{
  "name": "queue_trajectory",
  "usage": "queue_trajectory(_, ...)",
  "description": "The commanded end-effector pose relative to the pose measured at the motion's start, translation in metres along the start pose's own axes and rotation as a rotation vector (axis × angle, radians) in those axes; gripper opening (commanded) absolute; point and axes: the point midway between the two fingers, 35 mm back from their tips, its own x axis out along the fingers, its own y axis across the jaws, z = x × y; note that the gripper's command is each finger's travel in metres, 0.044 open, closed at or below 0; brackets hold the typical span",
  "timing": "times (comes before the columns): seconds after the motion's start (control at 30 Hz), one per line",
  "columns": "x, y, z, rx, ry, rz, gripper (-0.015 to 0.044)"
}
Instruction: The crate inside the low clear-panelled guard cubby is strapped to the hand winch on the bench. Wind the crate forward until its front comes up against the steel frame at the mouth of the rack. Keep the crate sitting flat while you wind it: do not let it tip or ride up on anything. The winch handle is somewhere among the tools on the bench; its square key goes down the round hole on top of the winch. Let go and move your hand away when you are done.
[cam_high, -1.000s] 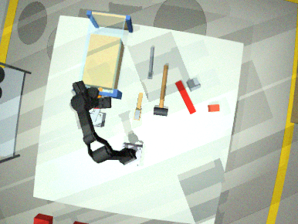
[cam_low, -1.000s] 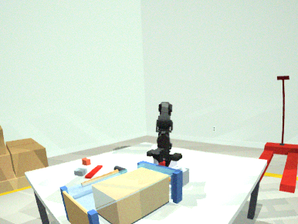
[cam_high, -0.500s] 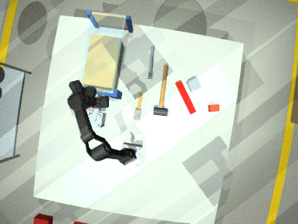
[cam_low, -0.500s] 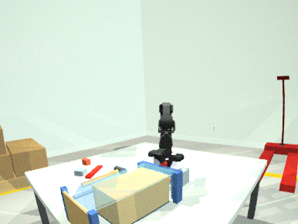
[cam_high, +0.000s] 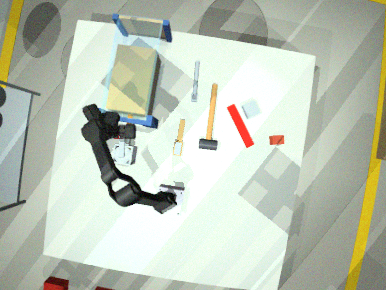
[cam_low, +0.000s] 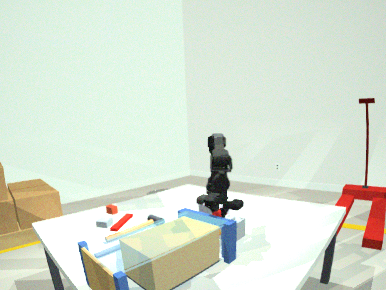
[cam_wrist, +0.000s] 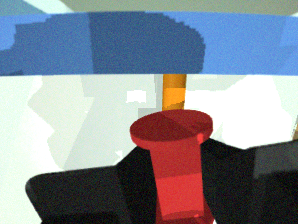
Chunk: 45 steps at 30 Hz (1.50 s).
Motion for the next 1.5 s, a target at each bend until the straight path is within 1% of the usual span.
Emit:
queue_trajectory(0.0, 0.000, 0.020, -0.004, -0.018, 0.009, 0.031, 0.0000)
queue_trajectory(1.47, -0.002, 0.071, -0.030, -0.018, 0.011, 0.036, 0.0000)
